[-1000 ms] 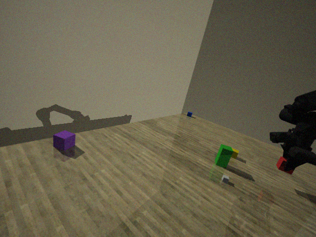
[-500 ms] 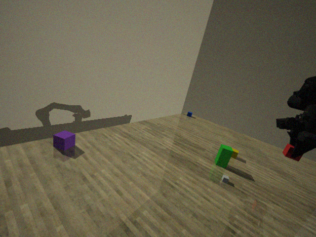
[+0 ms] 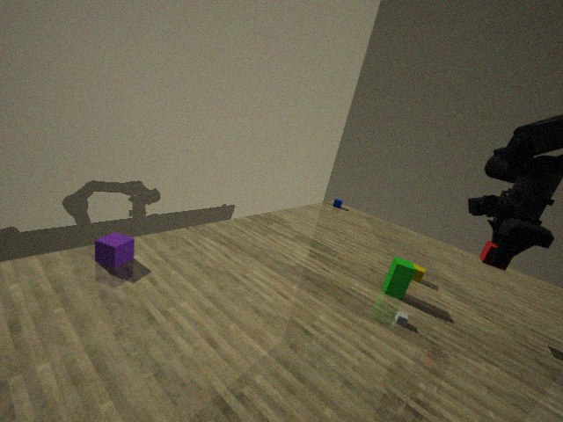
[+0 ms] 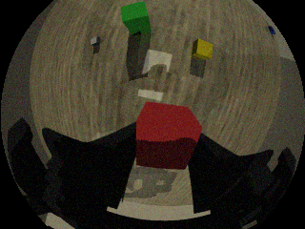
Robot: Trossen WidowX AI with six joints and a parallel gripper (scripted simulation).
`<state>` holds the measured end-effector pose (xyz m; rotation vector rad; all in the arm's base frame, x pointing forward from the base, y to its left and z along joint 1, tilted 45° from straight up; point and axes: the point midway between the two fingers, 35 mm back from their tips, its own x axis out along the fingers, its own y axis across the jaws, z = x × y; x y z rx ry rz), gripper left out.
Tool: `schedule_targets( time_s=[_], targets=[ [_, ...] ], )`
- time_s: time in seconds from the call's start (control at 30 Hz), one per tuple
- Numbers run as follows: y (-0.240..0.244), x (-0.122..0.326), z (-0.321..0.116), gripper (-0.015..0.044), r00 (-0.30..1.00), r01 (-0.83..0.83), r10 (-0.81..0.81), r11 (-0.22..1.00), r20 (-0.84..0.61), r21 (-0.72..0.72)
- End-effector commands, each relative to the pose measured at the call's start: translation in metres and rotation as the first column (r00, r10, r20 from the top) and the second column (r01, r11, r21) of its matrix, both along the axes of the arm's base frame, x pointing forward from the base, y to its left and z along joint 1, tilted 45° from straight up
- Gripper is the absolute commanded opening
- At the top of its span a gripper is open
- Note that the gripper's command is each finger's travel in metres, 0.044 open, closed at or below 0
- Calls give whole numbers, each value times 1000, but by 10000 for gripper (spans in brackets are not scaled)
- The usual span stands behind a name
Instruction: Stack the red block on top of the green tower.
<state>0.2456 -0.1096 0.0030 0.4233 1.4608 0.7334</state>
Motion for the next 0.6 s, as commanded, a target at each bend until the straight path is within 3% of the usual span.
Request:
schedule_targets(
  time_s=[0.0, 0.57],
  targets=[
    [3, 18, 3, 0, 1000, 7, -7, 1000, -4, 4],
    [40, 100, 31, 0, 1000, 5, -5, 1000, 6, 11]
  ],
)
